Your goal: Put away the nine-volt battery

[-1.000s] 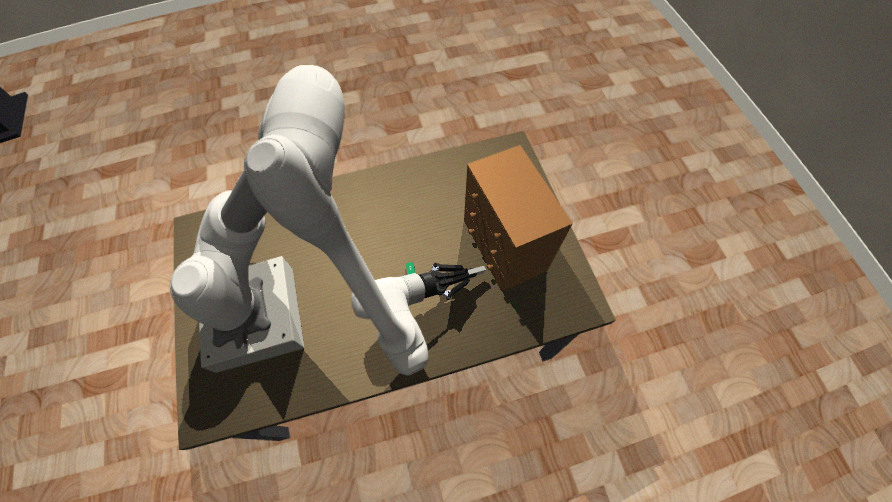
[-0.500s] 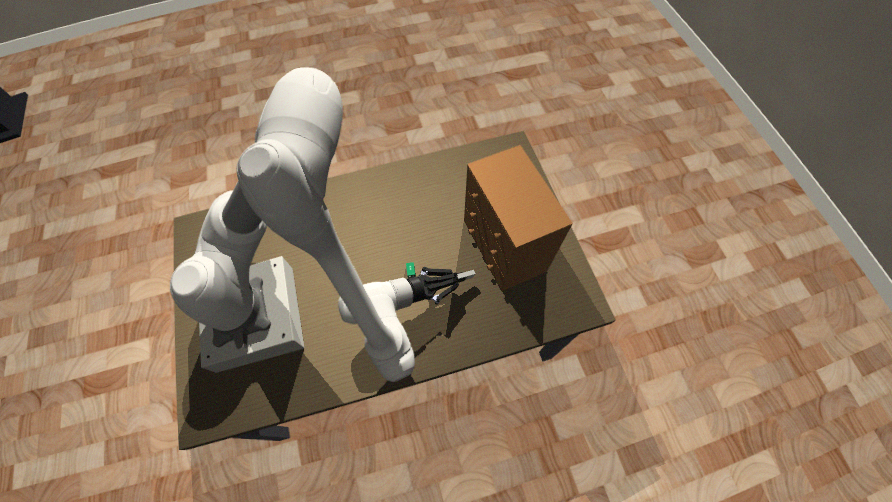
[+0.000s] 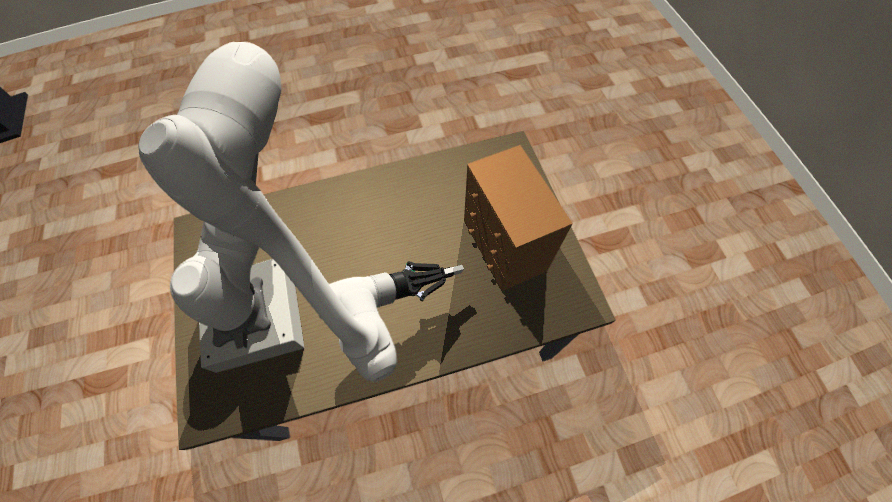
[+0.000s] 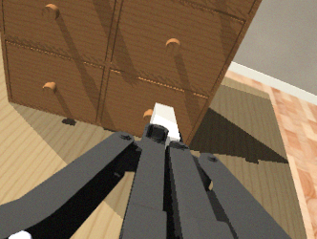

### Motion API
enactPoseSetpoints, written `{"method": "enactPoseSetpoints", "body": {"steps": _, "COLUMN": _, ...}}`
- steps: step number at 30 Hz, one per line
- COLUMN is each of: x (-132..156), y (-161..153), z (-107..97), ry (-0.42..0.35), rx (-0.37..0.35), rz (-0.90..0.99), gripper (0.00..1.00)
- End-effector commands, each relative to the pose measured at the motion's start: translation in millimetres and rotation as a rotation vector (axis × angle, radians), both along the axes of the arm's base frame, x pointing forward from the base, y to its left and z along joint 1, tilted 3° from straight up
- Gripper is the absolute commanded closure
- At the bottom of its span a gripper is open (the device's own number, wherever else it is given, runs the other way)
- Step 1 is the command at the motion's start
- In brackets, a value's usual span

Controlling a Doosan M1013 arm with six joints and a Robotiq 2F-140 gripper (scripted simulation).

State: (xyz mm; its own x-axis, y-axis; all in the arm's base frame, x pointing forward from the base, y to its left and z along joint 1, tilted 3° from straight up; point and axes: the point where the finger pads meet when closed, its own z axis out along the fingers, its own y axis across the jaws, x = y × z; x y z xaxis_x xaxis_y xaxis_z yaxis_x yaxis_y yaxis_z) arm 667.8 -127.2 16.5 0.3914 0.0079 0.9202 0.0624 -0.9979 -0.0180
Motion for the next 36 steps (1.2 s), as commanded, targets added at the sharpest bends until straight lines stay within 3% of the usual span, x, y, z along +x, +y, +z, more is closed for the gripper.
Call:
{"method": "enactPoseSetpoints", "body": {"steps": 1, "x": -4.3, "y": -0.8, "z": 10.7, "ry": 0.002, "rx": 0.002, "rz": 0.002, "gripper": 1.0}}
{"method": "enactPoseSetpoints", "body": {"steps": 10, "x": -5.5, "y": -0.7, "z": 12.2, "ry": 0.019, "rx": 0.002, "rz": 0.003, "gripper": 1.0}}
{"method": "enactPoseSetpoints", "body": {"steps": 20, "x": -13.3, "y": -1.3, "z": 20.7, "ry": 0.119, "rx": -0.004, "rz": 0.005, "gripper": 1.0}}
{"method": "enactPoseSetpoints", "body": {"steps": 29, "x": -30.3, "y": -2.6, "z": 39.2, "ry": 0.333, "rx": -0.018, "rz": 0.01, "gripper": 1.0}}
{"method": "enactPoseSetpoints", "body": {"steps": 36, "x": -38.5, "y": -3.4, "z": 48.2, "ry": 0.436, "rx": -0.025, "rz": 0.011, "gripper": 1.0}}
